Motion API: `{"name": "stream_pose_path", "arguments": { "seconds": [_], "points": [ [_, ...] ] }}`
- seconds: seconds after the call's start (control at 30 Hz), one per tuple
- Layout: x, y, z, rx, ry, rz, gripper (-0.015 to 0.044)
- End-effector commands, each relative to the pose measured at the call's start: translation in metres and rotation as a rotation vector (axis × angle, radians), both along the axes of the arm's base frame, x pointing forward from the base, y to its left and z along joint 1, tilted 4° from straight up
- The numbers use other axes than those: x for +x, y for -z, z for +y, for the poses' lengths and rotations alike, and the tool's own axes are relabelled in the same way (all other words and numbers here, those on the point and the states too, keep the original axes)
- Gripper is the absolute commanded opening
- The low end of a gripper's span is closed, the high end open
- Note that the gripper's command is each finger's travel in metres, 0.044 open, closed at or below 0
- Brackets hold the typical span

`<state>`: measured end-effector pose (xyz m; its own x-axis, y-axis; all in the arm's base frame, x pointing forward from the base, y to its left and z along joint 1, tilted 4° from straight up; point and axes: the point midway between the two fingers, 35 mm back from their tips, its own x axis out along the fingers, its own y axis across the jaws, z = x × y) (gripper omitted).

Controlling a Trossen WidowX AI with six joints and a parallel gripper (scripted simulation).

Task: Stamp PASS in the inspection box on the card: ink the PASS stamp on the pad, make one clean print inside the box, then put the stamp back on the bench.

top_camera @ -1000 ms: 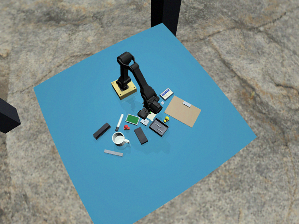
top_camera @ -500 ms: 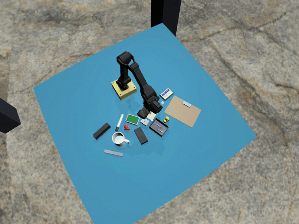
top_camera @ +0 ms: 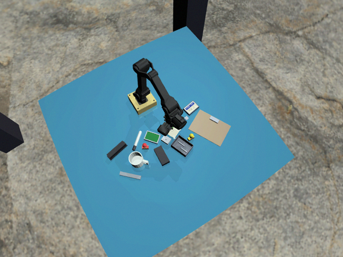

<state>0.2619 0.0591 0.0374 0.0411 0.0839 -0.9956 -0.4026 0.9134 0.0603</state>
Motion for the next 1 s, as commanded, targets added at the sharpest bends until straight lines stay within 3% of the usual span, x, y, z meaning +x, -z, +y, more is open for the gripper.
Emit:
{"name": "stream_pose_path", "arguments": {
  "seconds": [0.0,0.97],
  "points": [
    [0.001,-0.008,0.000,0.006,-0.003,-0.004,0.0000],
    [0.009,-0.048,-0.007,0.005,-0.004,-0.005,0.0000]
  ]
}}
